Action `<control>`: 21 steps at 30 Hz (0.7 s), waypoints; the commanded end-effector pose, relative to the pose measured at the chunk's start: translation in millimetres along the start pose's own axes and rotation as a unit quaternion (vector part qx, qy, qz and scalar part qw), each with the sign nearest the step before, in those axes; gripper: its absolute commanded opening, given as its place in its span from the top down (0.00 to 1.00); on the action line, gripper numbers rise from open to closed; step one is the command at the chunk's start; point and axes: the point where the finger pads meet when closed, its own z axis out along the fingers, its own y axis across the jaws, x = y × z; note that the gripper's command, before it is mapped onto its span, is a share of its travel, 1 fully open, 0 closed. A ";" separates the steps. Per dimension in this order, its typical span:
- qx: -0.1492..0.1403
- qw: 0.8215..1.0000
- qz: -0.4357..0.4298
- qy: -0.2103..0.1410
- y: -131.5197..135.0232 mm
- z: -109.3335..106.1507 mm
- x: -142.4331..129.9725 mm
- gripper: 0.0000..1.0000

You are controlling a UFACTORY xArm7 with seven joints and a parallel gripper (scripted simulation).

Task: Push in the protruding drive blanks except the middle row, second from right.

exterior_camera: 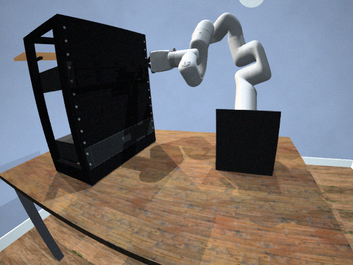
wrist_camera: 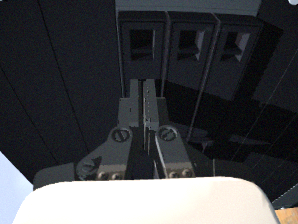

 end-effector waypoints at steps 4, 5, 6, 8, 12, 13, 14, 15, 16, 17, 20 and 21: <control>0.002 1.000 0.001 0.001 -1.8 2.5 0.4 1.00; 0.002 1.000 0.001 0.001 -1.8 2.8 0.5 1.00; 0.002 1.000 0.001 0.001 -1.8 3.0 0.5 1.00; 0.002 1.000 0.001 0.001 -1.8 3.0 0.5 1.00; 0.002 1.000 0.001 0.001 -1.8 3.0 0.5 1.00; 0.002 1.000 0.001 0.001 -1.8 3.0 0.5 1.00; 0.002 1.000 0.001 0.001 -1.8 3.0 0.5 1.00; 0.002 1.000 0.001 0.001 -1.8 3.0 0.5 1.00; 0.002 1.000 0.001 0.001 -1.8 3.0 0.5 1.00; 0.002 1.000 0.001 0.001 -1.8 3.0 0.5 1.00; 0.002 1.000 0.001 0.001 -1.8 2.6 0.5 1.00; 0.002 1.000 0.001 0.001 -1.8 1.9 0.5 1.00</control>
